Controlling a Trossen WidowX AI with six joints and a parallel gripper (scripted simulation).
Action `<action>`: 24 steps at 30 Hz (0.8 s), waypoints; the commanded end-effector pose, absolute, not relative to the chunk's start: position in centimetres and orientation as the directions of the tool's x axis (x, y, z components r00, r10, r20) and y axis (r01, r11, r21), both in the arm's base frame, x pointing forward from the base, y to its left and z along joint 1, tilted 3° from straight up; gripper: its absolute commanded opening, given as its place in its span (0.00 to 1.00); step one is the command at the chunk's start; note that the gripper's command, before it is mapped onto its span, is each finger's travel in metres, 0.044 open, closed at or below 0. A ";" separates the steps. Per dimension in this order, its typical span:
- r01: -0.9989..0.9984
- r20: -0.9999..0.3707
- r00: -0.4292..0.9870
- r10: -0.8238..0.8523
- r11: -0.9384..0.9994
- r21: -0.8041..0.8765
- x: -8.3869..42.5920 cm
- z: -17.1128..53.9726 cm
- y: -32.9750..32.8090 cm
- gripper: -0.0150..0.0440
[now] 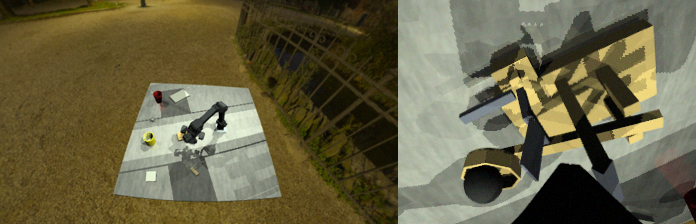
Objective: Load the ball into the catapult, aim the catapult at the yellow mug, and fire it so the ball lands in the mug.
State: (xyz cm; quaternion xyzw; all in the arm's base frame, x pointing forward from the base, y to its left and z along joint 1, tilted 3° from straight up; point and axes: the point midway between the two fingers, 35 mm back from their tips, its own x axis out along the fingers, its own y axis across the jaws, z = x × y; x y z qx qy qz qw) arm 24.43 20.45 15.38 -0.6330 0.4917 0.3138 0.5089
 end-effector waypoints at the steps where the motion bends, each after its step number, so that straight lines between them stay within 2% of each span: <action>1: -0.946 -0.876 0.324 -0.358 -0.103 -0.308 23.2 15.4 19.6 0.25; 15: -0.891 -0.766 0.361 -0.531 -0.439 -0.115 19.6 15.5 16.9 0.25; 24: -0.886 -0.760 0.363 -0.539 -0.452 -0.103 19.5 15.2 16.9 0.25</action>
